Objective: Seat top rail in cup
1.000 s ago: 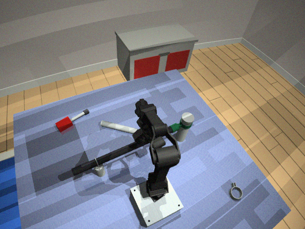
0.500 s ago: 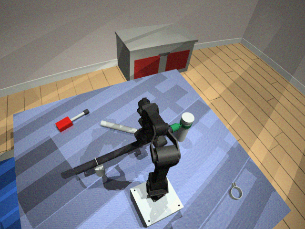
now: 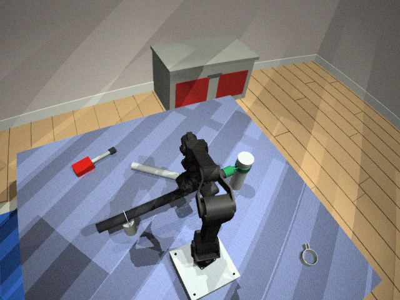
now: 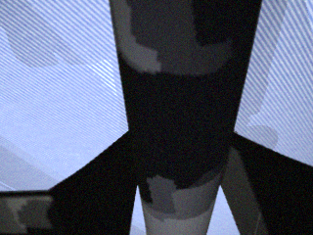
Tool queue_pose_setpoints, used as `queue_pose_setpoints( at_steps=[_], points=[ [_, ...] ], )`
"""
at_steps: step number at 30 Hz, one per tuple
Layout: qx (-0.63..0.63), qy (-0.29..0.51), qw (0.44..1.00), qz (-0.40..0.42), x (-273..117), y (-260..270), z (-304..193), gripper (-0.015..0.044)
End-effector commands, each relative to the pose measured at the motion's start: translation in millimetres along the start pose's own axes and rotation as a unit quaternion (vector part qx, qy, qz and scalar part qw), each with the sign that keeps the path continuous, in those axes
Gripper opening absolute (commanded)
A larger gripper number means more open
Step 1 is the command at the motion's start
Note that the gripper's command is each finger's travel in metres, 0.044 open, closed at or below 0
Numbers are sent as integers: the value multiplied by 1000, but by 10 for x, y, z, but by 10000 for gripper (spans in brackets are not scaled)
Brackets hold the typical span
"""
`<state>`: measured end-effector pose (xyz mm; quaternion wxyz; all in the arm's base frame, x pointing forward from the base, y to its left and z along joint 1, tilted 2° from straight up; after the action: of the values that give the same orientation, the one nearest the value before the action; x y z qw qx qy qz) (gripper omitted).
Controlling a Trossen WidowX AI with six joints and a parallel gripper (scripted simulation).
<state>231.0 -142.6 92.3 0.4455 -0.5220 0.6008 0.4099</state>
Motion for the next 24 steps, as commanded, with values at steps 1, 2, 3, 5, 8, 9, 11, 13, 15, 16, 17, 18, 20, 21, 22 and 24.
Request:
queue_pose_setpoints(
  at_steps=[1, 2, 3, 5, 8, 9, 11, 13, 15, 16, 17, 18, 20, 21, 22, 24],
  points=[
    [0, 0, 1000, 0, -2, 0, 5, 131],
    [0, 0, 1000, 0, -2, 0, 5, 157],
    [0, 0, 1000, 0, -2, 0, 5, 184],
    [0, 0, 1000, 0, -2, 0, 5, 236],
    [0, 0, 1000, 0, -43, -3, 30, 315],
    [0, -1, 1000, 0, -69, -5, 46, 341],
    [0, -1, 1000, 0, -140, -8, 90, 394],
    [0, -1, 1000, 0, -230, -7, 145, 440],
    [0, -2, 1000, 0, -322, -1, 202, 440],
    [0, -2, 1000, 0, -368, 3, 230, 440],
    [0, -2, 1000, 0, -414, 9, 258, 440],
    [0, -2, 1000, 0, -452, 15, 280, 440],
    [0, -2, 1000, 0, -482, 20, 298, 440],
    [0, -2, 1000, 0, -482, 20, 298, 440],
    [0, -2, 1000, 0, -482, 20, 298, 440],
    [0, -2, 1000, 0, -482, 20, 298, 440]
  ],
)
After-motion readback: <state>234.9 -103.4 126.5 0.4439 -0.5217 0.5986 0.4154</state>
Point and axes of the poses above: the point midway between the two fingers, 35 mm back from their tips, its own x axis out along the fingers, its own y axis across the jaws, z = x × y, the point moved 1 cm from there along -x, back along the fingers, and after that the axes turned 1 degree about x, right-handed, at the moved point
